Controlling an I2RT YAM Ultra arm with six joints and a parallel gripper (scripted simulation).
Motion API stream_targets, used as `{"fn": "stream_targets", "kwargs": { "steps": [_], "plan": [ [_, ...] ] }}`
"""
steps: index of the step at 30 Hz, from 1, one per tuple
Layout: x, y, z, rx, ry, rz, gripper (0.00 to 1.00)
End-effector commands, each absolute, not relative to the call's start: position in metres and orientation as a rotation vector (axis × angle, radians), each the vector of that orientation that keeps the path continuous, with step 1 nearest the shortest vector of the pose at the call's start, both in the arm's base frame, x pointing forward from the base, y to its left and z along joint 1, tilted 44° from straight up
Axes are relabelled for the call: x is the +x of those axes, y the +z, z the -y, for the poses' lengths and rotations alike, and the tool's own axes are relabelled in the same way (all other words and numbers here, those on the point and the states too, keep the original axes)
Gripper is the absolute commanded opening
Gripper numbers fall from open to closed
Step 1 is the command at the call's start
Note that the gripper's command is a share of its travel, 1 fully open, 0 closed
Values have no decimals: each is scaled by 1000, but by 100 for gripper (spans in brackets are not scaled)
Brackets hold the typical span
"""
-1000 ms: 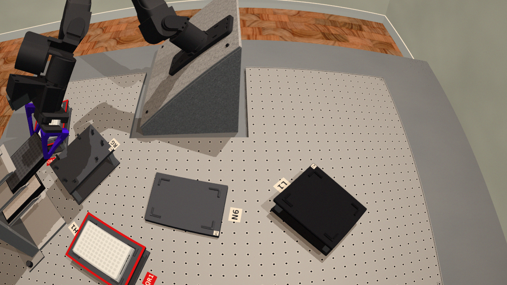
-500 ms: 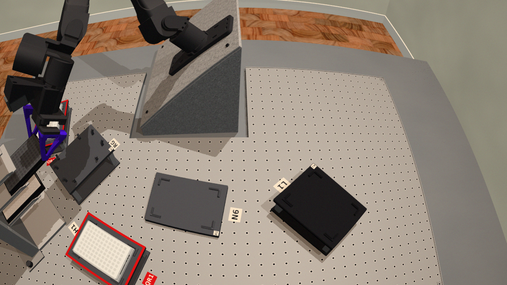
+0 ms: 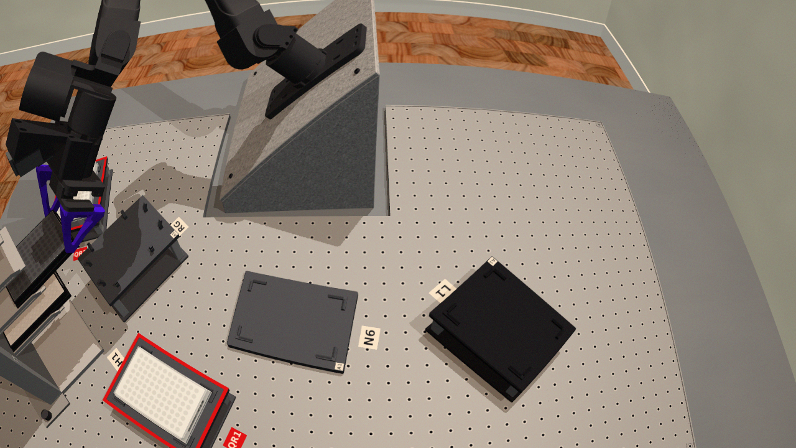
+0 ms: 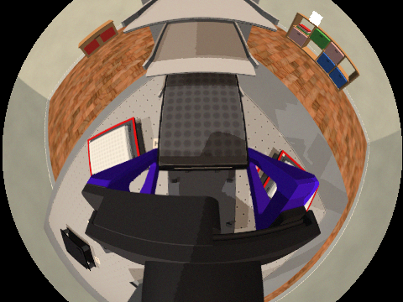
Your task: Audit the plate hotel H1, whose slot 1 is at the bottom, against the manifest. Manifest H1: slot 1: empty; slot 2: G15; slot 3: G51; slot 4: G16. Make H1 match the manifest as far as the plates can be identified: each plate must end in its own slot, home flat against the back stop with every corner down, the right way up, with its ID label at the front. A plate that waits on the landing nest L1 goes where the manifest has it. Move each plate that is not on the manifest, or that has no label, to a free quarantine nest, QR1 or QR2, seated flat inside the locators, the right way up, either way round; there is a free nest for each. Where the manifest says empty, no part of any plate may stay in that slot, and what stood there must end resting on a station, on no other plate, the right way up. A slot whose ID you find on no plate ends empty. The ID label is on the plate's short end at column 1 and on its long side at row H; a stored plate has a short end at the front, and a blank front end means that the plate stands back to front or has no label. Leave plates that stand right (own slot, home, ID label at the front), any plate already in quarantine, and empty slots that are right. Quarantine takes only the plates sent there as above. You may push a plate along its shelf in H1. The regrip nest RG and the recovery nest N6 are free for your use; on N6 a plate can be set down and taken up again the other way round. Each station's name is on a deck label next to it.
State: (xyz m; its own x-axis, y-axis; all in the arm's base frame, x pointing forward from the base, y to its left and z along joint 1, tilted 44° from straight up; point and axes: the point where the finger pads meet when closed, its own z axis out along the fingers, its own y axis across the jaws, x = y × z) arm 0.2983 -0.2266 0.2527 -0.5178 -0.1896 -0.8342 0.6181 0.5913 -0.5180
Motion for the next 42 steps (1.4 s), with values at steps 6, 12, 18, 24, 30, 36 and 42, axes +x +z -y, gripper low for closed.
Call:
{"fn": "stream_targets", "kwargs": {
  "steps": [6,12,18,24,30,36,42],
  "plan": [
    [301,256,226,338,-1045,-1846,86],
    [304,256,228,338,-1045,-1846,86],
    [306,257,231,338,-1045,-1846,86],
    [308,257,233,338,-1045,-1846,86],
    [311,257,236,338,-1045,-1846,86],
    [314,257,238,338,-1045,-1846,86],
    [316,257,240,338,-1045,-1846,86]
  ]
}}
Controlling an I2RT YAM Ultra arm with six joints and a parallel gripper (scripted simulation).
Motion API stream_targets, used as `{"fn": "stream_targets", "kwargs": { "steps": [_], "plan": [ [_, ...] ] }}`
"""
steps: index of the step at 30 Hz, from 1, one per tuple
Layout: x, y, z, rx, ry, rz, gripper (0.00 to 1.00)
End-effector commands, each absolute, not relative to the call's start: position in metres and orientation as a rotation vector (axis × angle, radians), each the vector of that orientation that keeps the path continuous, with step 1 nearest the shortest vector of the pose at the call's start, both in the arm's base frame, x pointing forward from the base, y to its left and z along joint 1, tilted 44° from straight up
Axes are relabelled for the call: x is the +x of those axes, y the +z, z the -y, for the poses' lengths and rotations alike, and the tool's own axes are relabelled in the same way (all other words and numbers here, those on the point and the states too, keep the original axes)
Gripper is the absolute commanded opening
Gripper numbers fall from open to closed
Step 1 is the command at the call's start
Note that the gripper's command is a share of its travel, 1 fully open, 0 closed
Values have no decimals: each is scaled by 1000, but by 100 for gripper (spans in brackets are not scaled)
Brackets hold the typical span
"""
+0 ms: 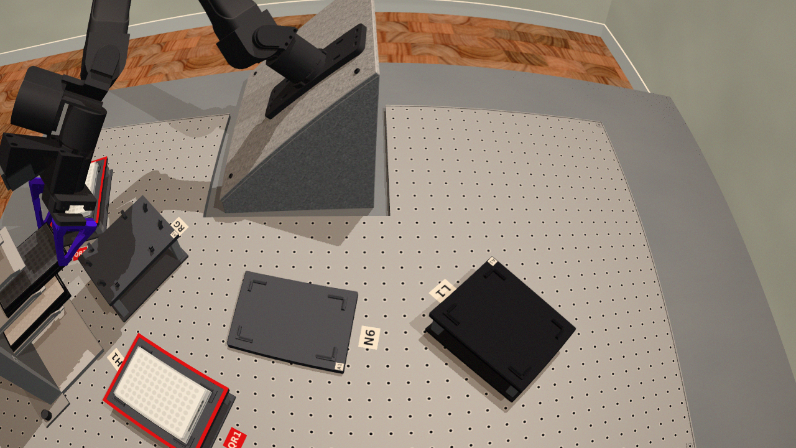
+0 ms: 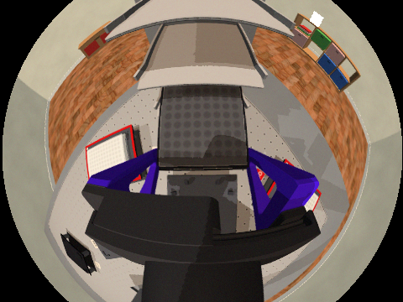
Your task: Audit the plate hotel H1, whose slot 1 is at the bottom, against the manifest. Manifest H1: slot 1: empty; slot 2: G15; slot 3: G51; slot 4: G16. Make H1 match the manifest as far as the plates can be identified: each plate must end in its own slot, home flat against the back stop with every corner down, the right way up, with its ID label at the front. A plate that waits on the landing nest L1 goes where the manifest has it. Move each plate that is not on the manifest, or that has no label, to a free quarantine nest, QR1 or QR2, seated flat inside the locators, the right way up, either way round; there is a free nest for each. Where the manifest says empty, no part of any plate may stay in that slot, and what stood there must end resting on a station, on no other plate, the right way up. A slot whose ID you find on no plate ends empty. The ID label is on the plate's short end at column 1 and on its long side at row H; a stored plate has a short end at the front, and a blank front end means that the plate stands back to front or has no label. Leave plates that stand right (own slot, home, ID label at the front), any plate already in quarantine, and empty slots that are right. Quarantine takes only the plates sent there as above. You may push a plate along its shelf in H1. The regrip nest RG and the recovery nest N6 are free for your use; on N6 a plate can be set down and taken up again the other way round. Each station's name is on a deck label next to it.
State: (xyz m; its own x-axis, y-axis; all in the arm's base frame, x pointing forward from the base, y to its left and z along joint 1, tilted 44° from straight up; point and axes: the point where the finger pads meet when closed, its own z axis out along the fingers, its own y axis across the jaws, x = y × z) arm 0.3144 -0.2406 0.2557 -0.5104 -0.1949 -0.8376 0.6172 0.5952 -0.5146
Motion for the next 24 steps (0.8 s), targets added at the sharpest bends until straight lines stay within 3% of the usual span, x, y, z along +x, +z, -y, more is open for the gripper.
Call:
{"fn": "stream_targets", "kwargs": {
  "steps": [1,9,10,24],
  "plan": [
    [317,257,241,338,-1045,-1846,86],
    [319,258,243,338,-1045,-1846,86],
    [319,257,244,338,-1045,-1846,100],
    [319,257,244,338,-1045,-1846,100]
  ]
}}
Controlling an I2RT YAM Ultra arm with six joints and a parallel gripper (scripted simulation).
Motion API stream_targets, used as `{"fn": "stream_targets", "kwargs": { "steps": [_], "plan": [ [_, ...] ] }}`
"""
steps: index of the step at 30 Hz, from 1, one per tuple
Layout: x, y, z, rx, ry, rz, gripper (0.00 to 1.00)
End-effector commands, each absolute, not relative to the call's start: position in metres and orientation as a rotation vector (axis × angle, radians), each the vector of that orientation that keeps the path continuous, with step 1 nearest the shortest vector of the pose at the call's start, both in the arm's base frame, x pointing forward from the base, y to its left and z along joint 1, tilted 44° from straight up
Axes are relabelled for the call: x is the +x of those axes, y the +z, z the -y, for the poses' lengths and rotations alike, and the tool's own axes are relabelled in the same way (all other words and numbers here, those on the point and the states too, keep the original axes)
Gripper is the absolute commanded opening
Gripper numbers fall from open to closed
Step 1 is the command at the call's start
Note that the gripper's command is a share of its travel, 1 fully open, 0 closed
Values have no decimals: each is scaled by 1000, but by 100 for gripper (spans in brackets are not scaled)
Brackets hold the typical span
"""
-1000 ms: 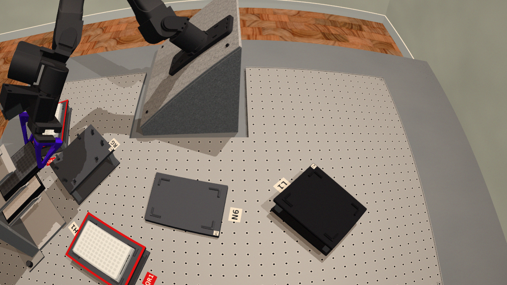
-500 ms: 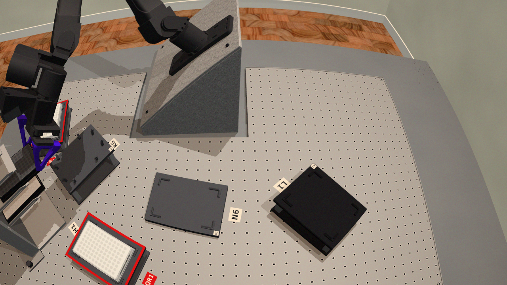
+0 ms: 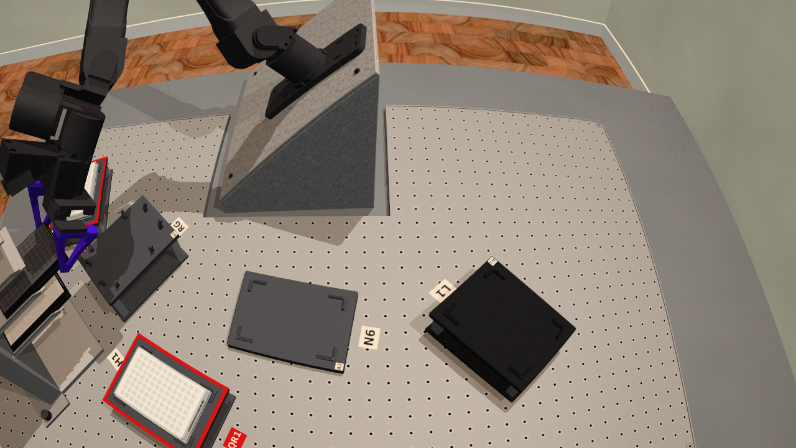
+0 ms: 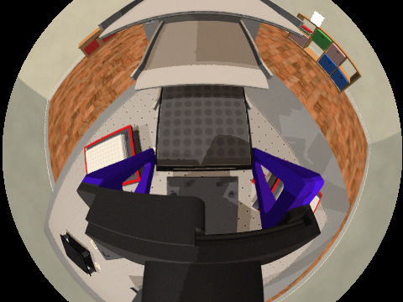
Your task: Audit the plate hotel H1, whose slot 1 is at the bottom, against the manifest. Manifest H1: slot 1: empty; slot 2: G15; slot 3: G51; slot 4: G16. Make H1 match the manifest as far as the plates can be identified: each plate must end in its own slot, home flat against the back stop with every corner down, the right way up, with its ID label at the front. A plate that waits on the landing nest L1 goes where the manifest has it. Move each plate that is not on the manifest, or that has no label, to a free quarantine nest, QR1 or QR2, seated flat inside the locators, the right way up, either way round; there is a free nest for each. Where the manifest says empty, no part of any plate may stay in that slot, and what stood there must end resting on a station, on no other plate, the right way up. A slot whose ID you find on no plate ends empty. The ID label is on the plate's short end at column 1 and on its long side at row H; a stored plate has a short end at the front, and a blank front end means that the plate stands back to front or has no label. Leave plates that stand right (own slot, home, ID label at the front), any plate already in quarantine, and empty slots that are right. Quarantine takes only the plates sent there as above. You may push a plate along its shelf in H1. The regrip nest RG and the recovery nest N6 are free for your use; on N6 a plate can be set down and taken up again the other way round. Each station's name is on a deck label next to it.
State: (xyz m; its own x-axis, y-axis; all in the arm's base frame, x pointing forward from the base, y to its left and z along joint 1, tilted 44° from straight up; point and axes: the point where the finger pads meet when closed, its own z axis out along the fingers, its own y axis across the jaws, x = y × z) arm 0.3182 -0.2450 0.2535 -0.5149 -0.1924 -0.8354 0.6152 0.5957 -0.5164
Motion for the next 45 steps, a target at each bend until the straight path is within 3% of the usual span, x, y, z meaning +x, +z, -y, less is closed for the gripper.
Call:
{"fn": "stream_targets", "kwargs": {
  "steps": [1,45],
  "plan": [
    [319,257,244,338,-1045,-1846,100],
    [271,236,213,338,-1045,-1847,100]
  ]
}}
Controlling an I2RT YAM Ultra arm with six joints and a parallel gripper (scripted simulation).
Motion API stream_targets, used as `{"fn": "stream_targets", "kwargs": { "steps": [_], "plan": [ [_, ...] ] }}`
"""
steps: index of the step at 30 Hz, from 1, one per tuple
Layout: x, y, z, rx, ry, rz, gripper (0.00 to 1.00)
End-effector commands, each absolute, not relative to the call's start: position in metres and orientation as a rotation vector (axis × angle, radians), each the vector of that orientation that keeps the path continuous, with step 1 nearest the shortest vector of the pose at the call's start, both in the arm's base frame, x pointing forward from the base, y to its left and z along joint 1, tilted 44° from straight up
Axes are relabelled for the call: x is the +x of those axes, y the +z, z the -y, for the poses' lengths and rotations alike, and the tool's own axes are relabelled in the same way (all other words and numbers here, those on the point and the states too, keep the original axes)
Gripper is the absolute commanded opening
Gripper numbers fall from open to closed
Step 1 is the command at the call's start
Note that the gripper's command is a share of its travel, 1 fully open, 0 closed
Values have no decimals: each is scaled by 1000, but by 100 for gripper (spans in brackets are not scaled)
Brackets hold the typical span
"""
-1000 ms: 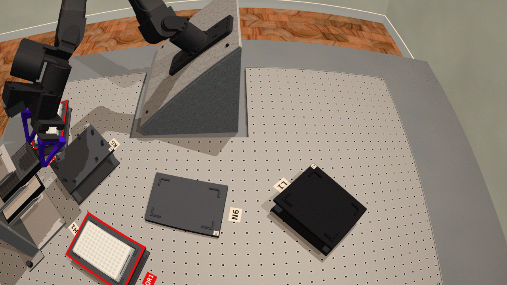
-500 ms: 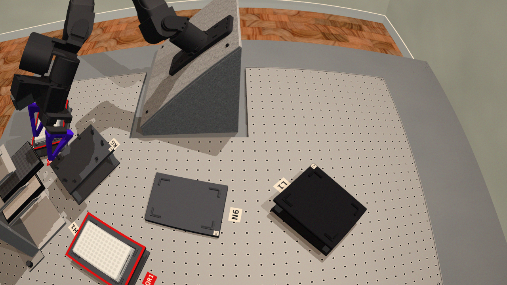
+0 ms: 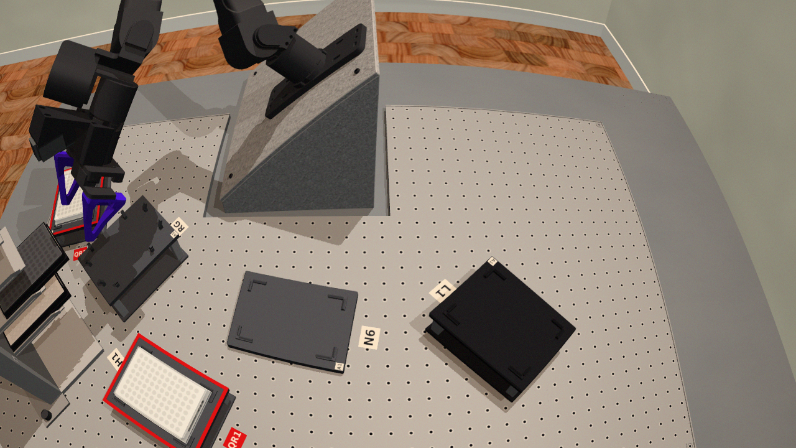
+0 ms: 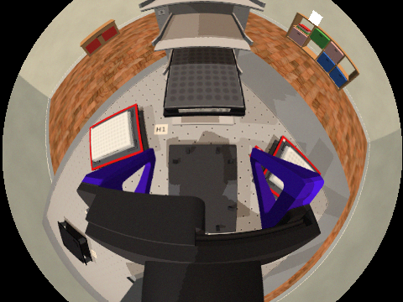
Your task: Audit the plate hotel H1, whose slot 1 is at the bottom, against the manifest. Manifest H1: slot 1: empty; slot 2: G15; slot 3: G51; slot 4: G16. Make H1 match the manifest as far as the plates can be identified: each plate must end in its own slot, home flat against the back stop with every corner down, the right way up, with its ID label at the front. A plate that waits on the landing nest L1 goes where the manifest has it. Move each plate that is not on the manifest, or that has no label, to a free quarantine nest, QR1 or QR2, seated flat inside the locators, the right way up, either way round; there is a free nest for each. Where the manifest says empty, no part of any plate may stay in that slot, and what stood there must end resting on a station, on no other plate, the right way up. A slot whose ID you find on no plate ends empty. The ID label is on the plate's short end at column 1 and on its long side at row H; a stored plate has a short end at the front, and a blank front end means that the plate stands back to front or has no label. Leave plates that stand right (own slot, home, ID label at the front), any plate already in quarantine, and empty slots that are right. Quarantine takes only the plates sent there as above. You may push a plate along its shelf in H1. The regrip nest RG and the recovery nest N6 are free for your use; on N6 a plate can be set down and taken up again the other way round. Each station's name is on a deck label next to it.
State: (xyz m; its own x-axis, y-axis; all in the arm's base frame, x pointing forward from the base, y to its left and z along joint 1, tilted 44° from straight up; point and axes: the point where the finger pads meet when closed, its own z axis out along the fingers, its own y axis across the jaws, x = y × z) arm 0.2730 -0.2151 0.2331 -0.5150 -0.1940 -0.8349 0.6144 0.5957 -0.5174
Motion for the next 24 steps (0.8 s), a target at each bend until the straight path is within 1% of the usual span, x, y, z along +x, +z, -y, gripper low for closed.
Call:
{"fn": "stream_targets", "kwargs": {
  "steps": [1,18,19,24],
  "plan": [
    [270,235,213,339,-1045,-1847,100],
    [250,224,202,339,-1045,-1848,100],
    [250,221,204,339,-1045,-1848,0],
    [249,220,204,339,-1045,-1848,0]
  ]
}}
